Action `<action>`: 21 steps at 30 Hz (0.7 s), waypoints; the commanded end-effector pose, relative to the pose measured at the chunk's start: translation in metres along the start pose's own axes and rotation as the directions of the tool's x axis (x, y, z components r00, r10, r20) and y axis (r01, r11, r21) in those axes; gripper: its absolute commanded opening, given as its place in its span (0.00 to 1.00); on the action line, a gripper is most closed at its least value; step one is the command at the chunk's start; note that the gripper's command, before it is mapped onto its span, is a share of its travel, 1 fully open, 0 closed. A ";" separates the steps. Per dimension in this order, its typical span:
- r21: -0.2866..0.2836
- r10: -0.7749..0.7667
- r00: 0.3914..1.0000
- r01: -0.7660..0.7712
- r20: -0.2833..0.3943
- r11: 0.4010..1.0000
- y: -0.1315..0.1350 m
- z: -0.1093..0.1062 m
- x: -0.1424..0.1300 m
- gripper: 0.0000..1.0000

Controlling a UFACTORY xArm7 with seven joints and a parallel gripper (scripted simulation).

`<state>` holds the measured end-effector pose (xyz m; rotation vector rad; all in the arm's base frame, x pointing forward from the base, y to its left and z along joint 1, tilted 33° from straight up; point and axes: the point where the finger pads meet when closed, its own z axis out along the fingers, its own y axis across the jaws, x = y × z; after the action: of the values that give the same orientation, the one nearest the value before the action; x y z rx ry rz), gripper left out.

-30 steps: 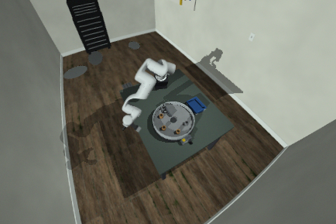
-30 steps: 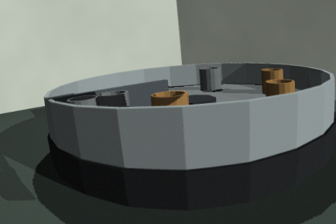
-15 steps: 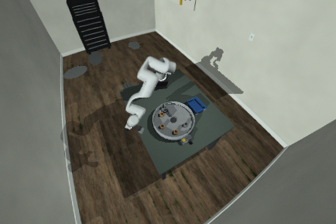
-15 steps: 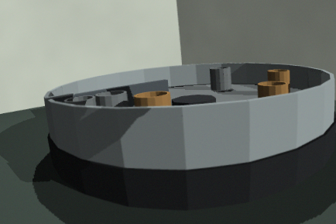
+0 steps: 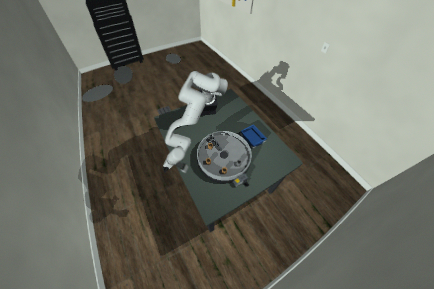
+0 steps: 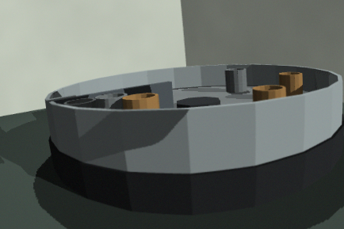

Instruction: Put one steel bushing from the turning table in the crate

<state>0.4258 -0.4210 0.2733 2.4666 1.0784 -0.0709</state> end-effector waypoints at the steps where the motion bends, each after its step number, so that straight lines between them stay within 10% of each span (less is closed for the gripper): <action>1: -0.006 0.002 1.000 -0.002 0.001 1.000 0.002 -0.002 -0.001 1.00; 10: -0.215 -0.144 0.986 0.158 0.078 0.964 0.030 -0.055 0.038 1.00; 21: -0.224 -0.151 0.985 0.166 0.082 0.960 0.031 -0.058 0.040 1.00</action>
<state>0.4675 -0.3876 0.3243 2.1660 1.1888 -0.0702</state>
